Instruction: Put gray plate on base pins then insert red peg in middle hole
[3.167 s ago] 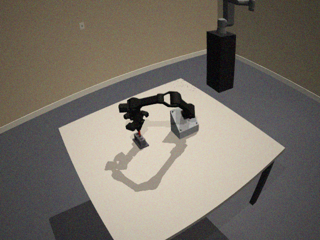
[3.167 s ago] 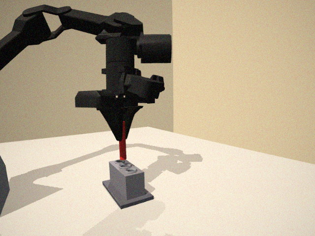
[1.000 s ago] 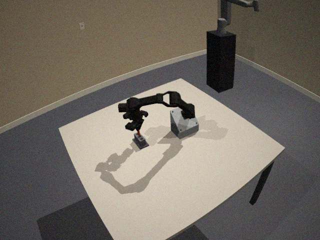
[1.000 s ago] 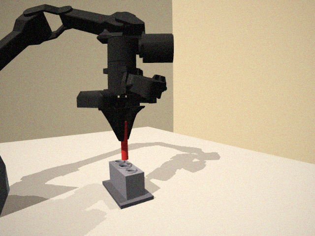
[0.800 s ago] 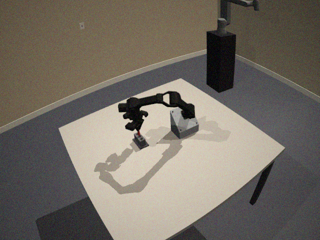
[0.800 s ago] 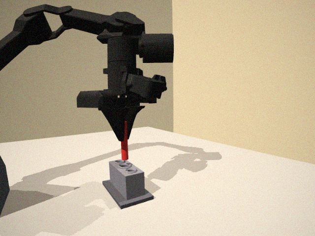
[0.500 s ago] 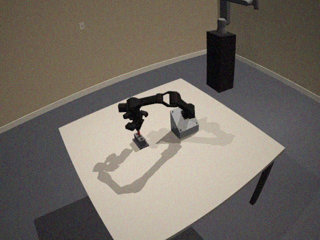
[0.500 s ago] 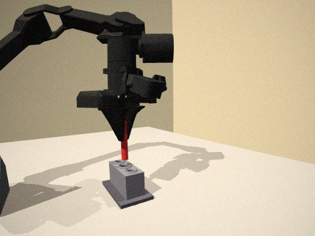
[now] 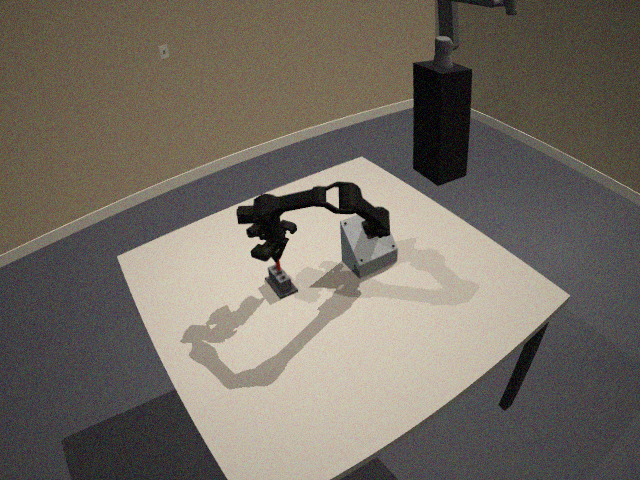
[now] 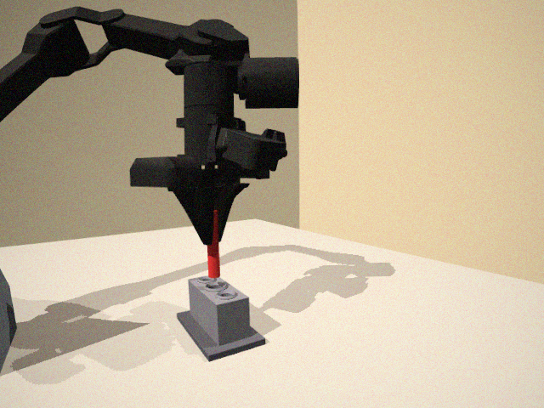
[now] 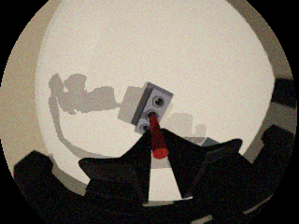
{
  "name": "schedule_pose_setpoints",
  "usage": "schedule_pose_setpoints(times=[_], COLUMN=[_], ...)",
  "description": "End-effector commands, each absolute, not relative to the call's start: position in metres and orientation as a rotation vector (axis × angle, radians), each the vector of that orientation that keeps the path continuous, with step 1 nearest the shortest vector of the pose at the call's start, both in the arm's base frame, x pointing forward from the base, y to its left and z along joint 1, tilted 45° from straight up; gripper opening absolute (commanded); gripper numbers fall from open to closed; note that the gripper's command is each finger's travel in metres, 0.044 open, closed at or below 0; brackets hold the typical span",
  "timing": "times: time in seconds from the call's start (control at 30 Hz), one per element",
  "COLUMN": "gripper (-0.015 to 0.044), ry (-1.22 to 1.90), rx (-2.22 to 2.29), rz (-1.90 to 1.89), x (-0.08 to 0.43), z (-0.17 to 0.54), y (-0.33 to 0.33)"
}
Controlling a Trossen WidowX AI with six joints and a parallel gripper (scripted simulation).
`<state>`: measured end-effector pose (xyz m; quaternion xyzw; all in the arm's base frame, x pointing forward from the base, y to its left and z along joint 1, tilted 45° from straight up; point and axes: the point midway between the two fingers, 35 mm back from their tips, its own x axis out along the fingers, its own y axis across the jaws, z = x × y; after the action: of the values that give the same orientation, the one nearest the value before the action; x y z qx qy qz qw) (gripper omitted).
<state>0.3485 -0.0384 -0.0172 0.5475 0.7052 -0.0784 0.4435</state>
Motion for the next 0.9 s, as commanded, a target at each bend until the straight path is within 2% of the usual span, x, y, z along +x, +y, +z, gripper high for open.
schedule_pose_setpoints(times=[0.0,0.87], gripper=[0.0,0.0], ry=[1.747,1.745], rx=[1.353,1.337], rz=[-0.193,-0.189], x=[0.349,0.35], z=[-0.019,-0.028], y=[-0.039,-0.027])
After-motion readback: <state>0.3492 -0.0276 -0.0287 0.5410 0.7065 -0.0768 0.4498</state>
